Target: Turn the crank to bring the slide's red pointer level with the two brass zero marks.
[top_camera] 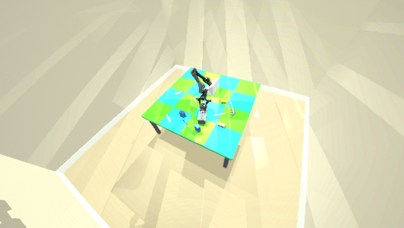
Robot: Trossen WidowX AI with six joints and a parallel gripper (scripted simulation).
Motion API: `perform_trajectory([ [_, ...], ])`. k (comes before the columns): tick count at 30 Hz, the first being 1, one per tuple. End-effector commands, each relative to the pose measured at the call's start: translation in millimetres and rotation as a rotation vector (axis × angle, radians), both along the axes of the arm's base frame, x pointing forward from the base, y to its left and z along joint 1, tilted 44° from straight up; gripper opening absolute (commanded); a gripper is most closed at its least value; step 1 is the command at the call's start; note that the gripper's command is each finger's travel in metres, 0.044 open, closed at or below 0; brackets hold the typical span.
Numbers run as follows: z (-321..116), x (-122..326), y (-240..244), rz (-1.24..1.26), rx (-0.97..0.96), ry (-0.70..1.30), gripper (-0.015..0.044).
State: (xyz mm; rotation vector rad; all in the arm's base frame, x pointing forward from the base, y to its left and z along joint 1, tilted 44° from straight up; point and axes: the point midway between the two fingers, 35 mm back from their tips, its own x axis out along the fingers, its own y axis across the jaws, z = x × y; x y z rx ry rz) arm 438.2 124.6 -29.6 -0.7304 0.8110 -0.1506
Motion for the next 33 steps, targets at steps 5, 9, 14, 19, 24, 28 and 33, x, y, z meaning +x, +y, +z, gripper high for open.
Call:
perform_trajectory([
  [5, 0.1, 0.0, -0.1, 0.0, -0.001, 0.0, 0.0361],
  [9, 0.1, 0.0, -0.1, 0.0, -0.001, 0.0, 0.0256],
  [14, 0.1, 0.0, -0.1, 0.0, -0.001, 0.0, 0.0125],
  [19, 0.1, 0.0, -0.1, 0.0, -0.001, 0.0, 0.0],
  [24, 0.1, 0.0, -0.1, 0.0, -0.001, 0.0, 0.0],
  [28, 0.1, 0.0, -0.1, 0.0, -0.001, 0.0, 0.0],
  [33, 0.0, 0.0, -0.1, 0.0, 0.0, 0.0, 0.0],
])
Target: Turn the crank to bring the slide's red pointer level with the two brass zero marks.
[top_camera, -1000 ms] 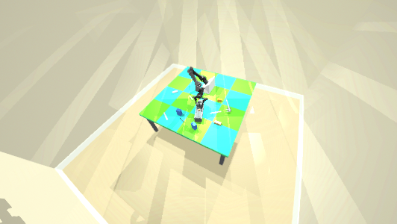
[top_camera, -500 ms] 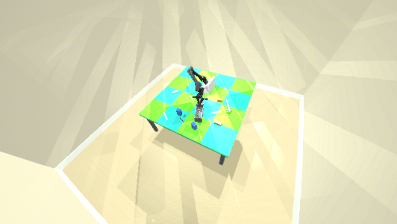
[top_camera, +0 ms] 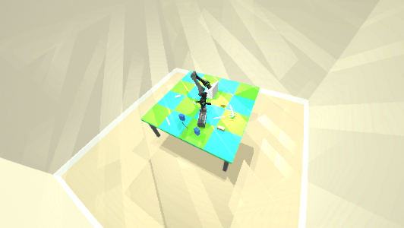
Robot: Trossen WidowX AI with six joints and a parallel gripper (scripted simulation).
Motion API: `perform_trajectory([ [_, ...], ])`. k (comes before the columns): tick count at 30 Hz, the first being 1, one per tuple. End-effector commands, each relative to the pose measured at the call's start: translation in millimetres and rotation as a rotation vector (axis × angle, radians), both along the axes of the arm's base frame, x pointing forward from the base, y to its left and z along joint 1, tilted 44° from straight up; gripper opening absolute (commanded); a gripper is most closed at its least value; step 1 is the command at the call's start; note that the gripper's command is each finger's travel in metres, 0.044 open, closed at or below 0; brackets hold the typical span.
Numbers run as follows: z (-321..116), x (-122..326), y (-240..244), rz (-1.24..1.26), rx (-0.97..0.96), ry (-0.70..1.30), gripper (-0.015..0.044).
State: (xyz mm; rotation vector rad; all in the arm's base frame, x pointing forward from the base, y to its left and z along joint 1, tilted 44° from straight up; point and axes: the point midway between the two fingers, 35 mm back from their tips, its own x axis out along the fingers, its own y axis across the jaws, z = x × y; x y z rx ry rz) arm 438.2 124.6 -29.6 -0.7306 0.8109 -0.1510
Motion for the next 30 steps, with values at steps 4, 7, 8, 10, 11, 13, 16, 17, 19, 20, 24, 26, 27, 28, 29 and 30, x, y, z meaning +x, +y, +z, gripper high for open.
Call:
perform_trajectory([
  [4, 0.0, 0.0, 0.0, 0.0, 0.0, 0.0, 0.0],
  [7, 0.0, 0.0, 0.0, 0.0, 0.0, 0.0, 0.0026],
  [8, 0.0, 0.0, 0.0, 0.0, 0.0, 0.0, 0.0053],
  [10, 0.0, 0.0, 0.0, 0.0, 0.0, 0.0, 0.0105],
  [11, 0.0, 0.0, 0.0, 0.0, 0.0, 0.0, 0.0131],
  [13, 0.0, 0.0, 0.0, 0.0, 0.0, 0.0, 0.0184],
  [16, 0.0, 0.0, 0.0, 0.0, 0.0, 0.0, 0.0263],
  [17, 0.0, 0.0, 0.0, 0.0, 0.0, 0.0, 0.0289],
  [19, 0.0, 0.0, 0.0, 0.0, 0.0, 0.0, 0.0341],
  [20, 0.0, 0.0, 0.0, 0.0, 0.0, 0.0, 0.0368],
  [24, 0.0, 0.0, 0.0, 0.0, 0.0, 0.0, 0.044],
  [26, 0.0, 0.0, 0.0, 0.0, 0.0, 0.0, 0.0387],
  [27, 0.0, 0.0, 0.0, 0.0, 0.0, 0.0, 0.0361],
  [28, 0.0, 0.0, 0.0, 0.0, 0.0, 0.0, 0.0335],
  [29, 0.0, 0.0, 0.0, 0.0, 0.0, 0.0, 0.0309],
  [30, 0.0, 0.0, 0.0, 0.0, 0.0, 0.0, 0.0282],
])
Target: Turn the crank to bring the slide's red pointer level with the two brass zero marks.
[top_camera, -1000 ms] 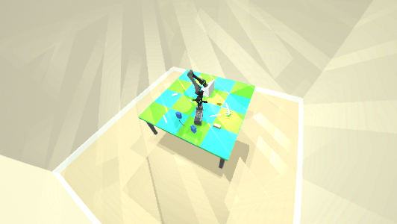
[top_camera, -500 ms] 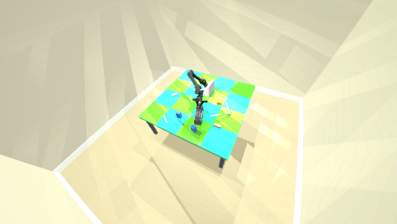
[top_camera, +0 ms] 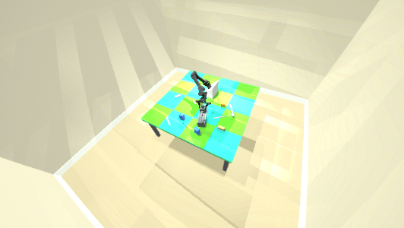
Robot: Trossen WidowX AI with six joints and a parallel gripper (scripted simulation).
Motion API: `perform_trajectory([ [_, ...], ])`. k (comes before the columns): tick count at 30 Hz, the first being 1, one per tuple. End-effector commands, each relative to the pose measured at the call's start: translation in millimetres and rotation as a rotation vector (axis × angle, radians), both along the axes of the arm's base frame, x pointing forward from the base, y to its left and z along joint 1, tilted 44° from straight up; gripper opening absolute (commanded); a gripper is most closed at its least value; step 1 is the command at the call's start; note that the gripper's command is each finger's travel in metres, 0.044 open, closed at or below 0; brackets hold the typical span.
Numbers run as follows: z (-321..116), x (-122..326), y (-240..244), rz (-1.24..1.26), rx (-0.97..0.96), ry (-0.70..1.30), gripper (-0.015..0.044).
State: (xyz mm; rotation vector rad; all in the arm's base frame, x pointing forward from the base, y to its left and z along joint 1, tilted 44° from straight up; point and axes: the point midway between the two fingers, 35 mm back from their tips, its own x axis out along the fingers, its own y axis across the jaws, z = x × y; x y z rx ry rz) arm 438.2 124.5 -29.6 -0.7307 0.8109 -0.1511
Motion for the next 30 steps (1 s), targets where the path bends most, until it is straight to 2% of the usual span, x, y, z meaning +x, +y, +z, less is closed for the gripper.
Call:
perform_trajectory([
  [1, 0.0, 0.0, 0.0, 0.0, 0.0, 0.0, 0.0256],
  [11, 0.0, 0.0, 0.0, 0.0, 0.0, 0.0, 0.0],
  [30, 0.0, 0.0, 0.1, 0.0, 0.0, 0.0, 0.0],
])
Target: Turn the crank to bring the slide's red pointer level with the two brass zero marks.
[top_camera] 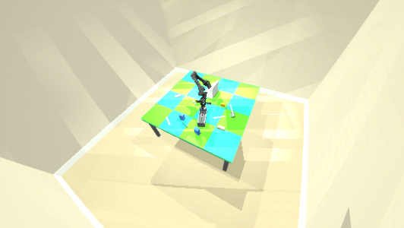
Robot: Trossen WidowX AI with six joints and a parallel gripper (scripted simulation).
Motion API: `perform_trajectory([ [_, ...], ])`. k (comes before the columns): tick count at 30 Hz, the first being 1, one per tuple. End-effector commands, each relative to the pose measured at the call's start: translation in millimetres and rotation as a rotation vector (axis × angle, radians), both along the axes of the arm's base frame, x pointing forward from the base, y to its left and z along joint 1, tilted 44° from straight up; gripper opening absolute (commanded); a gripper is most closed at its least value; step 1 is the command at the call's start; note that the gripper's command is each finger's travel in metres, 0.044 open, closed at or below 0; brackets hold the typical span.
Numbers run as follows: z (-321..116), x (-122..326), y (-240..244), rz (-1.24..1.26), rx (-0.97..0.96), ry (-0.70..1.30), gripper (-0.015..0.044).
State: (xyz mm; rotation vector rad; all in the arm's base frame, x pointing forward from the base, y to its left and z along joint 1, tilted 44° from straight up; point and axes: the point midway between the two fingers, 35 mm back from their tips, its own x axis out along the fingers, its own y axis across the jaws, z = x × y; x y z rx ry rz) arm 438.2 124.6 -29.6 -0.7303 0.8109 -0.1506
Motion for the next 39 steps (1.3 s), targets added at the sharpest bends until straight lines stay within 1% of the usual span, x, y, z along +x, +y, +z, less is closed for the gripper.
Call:
perform_trajectory([
  [1, 0.0, 0.0, 0.0, 0.0, 0.0, 0.0, 0.0],
  [18, 0.0, 0.0, 0.0, 0.0, 0.0, 0.0, 0.044],
  [19, 0.0, 0.0, 0.0, 0.0, 0.0, 0.0, 0.044],
  [35, 0.0, 0.0, 0.0, 0.0, 0.0, 0.0, 0.002],
  [36, 0.0, 0.0, 0.0, 0.0, 0.0, 0.0, 0.0],
  [39, 0.0, 0.0, 0.0, 0.0, 0.0, 0.0, 0.0],
])
